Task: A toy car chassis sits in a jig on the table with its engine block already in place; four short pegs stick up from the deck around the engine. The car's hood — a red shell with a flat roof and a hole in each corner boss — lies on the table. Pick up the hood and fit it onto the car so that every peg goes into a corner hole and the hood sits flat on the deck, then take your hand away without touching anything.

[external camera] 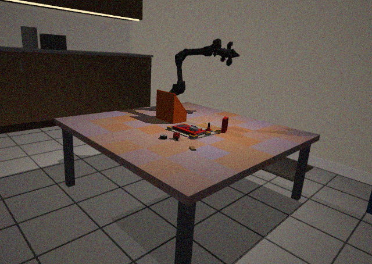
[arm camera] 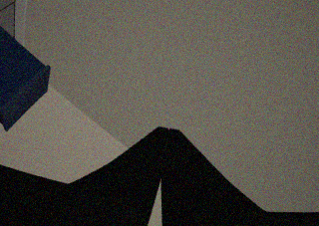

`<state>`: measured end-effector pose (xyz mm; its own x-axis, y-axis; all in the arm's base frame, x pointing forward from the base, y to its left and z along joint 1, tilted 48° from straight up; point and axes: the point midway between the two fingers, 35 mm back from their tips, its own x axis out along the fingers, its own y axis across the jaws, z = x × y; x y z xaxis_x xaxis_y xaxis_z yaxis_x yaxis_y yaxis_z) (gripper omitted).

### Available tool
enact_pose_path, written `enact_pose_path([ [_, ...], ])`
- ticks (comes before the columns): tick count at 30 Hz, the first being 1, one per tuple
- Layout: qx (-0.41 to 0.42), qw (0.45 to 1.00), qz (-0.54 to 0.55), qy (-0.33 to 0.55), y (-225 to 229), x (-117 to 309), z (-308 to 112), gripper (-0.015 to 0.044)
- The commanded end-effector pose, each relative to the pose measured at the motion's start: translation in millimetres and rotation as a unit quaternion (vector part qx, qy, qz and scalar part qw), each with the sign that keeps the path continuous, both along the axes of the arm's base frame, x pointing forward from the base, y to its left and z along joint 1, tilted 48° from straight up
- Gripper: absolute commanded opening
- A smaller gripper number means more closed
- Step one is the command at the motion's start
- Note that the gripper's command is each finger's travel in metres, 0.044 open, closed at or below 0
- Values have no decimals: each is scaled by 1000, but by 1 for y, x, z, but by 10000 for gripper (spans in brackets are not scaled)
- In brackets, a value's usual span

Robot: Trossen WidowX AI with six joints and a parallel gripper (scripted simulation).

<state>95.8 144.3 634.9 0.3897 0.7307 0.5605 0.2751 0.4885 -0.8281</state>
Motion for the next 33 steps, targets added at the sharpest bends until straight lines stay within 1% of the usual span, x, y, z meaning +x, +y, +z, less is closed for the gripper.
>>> enact_pose_path([
  [1, -22, 994, 30, 98, 30, 38, -28, 0],
  [6, -37, 972, 57, 223, 57, 81, -65, 0],
  [10, -39, 942, 72, 326, 72, 114, -98, 0],
  [14, -33, 896, 82, 435, 85, 146, -134, 0],
  [18, -17, 837, 85, 540, 93, 175, -173, 0],
  [21, 1, 783, 82, 616, 95, 195, -203, 0],
  [25, 37, 694, 70, 716, 95, 219, -248, 0],
  [30, 93, 563, 46, 820, 89, 243, -303, 0],
  [33, 133, 472, 26, 871, 83, 254, -337, 0],
])
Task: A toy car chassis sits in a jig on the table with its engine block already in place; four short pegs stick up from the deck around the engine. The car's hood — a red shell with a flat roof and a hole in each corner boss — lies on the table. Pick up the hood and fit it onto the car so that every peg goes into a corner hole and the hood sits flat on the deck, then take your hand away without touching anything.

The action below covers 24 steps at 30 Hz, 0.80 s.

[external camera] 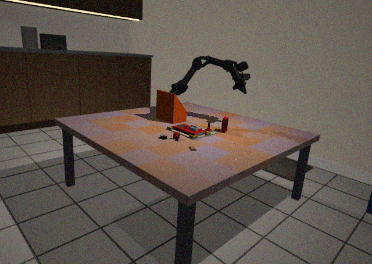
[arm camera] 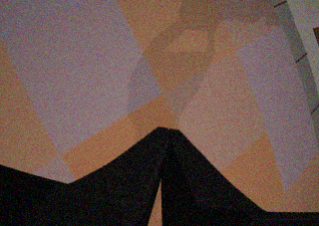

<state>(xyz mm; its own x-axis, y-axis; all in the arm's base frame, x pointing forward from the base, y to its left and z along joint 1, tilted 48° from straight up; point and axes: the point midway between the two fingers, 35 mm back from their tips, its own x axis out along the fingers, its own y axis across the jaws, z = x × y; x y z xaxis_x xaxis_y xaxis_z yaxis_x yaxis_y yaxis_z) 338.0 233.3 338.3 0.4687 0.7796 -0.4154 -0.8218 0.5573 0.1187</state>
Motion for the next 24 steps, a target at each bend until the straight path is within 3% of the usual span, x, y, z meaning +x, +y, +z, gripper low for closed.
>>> enact_pose_path([
  [1, 16, 987, -48, 153, -8, 15, -51, 0],
  [6, 42, 938, -118, 323, -22, 26, -105, 0],
  [10, 64, 865, -187, 461, -36, 31, -149, 0],
  [17, 96, 662, -310, 676, -64, 25, -220, 0],
  [21, 109, 485, -380, 780, -82, 15, -257, 0],
  [24, 111, 452, -391, 794, -85, 13, -262, 0],
])
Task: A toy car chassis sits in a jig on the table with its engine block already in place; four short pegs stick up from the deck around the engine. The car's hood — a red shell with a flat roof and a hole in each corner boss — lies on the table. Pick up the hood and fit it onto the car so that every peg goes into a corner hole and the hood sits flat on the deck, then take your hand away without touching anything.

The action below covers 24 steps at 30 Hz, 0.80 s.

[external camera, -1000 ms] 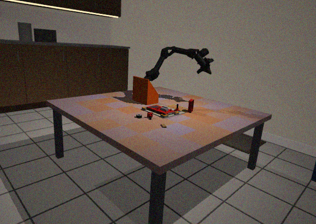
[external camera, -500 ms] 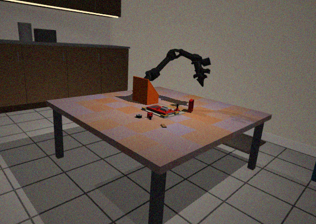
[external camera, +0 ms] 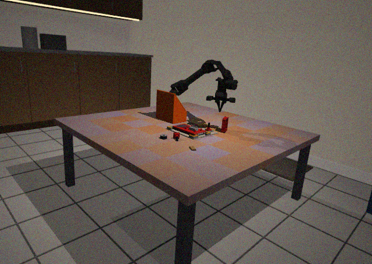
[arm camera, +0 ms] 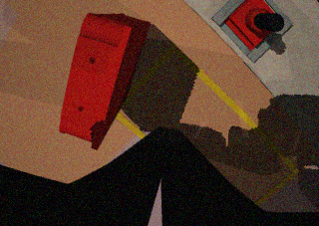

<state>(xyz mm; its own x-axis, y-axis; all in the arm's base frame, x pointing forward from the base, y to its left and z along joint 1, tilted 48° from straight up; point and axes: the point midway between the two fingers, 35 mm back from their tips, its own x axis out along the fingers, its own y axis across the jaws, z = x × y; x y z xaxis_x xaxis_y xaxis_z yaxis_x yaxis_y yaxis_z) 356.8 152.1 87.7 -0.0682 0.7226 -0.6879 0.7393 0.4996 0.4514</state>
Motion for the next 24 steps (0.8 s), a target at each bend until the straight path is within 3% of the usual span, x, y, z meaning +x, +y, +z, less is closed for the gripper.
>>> enact_pose_path([
  [1, 6, 996, -39, 77, -4, -6, -12, 0],
  [24, 7, 996, -39, 77, 29, -11, -41, 0],
])
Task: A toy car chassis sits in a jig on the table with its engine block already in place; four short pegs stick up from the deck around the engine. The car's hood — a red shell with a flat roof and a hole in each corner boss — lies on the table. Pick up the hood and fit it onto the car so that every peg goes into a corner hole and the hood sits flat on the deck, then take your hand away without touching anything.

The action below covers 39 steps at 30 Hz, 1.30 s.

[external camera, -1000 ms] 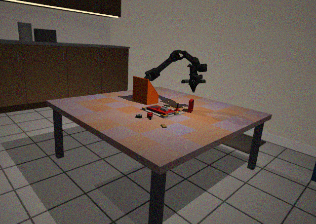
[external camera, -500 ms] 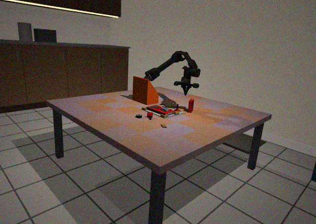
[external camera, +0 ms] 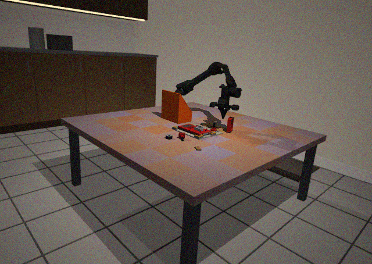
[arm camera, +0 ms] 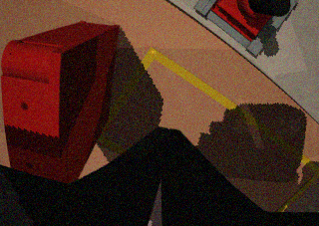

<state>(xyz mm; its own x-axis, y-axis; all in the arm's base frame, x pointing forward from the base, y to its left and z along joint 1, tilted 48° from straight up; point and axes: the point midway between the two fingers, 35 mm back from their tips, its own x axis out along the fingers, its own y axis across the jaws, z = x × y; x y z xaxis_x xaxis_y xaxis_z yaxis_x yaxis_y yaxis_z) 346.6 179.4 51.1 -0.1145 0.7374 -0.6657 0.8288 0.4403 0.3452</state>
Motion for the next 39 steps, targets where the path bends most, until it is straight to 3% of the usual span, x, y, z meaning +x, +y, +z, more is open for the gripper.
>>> enact_pose_path([
  [1, 1, 1000, -4, 6, 2, -1, -5, 0],
  [39, 1, 1000, -4, 5, 8, 13, 1, 0],
])
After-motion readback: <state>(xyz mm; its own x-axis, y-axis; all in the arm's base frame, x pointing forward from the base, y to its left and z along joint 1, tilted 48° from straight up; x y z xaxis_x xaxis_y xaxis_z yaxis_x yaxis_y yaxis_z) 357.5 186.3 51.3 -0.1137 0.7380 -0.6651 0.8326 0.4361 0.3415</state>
